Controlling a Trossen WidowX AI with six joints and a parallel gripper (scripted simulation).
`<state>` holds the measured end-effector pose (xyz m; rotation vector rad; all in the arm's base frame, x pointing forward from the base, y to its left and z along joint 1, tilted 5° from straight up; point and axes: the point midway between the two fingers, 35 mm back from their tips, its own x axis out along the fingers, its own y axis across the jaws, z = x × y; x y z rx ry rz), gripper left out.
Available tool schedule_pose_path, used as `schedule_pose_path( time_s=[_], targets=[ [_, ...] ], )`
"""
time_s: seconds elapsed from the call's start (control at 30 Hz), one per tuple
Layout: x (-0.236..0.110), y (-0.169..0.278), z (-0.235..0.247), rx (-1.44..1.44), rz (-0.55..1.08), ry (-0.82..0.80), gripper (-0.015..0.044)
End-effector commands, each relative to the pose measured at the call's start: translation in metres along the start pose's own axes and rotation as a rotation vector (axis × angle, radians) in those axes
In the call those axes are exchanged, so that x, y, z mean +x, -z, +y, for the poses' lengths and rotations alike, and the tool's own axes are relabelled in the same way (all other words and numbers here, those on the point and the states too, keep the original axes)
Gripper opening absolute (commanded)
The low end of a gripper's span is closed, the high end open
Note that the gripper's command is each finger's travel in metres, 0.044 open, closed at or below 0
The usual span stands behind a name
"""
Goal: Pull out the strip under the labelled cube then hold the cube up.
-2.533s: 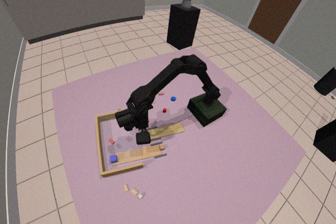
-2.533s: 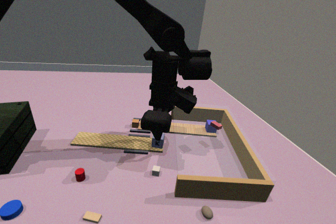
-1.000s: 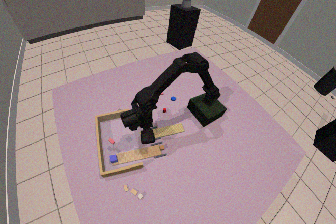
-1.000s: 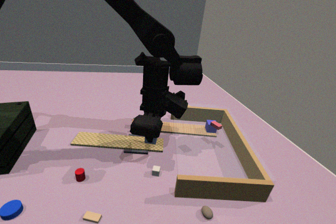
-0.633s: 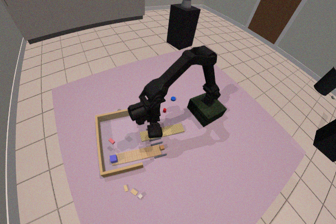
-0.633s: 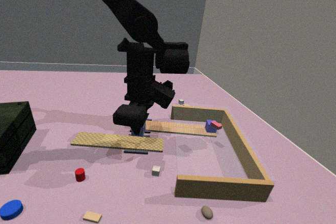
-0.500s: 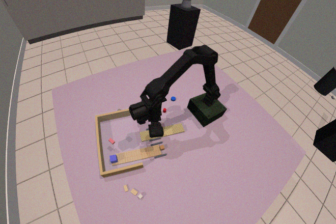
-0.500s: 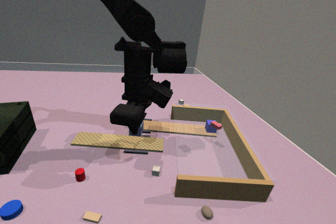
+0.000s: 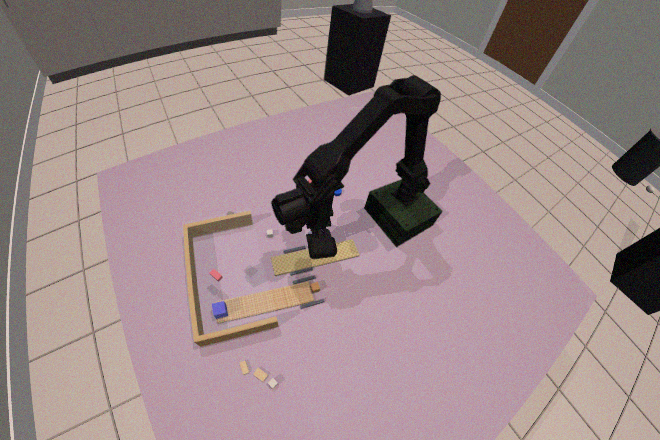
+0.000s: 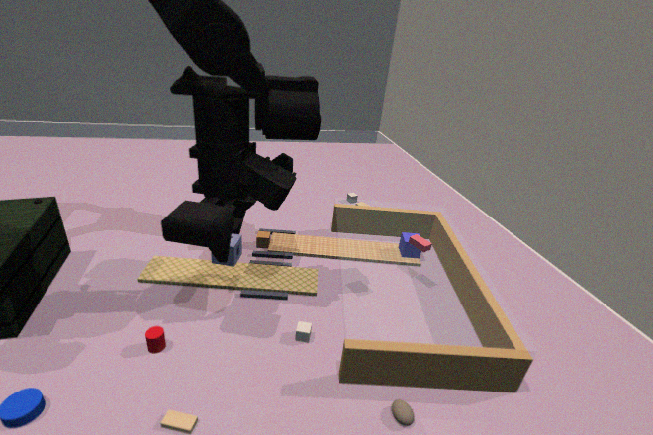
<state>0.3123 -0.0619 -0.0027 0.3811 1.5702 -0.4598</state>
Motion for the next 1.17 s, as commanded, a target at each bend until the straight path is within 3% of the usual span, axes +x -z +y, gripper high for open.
schedule_pose_path(
  time_s=[0.0, 0.3, 1.13],
  targets=[
    [0.000, 0.012, -0.005, 0.004, -0.004, 0.003, 0.0000],
    [-0.036, 0.013, -0.005, 0.004, -0.004, 0.003, 0.0000],
    [-0.036, 0.013, -0.005, 0.004, -0.004, 0.003, 0.0000]
  ],
)
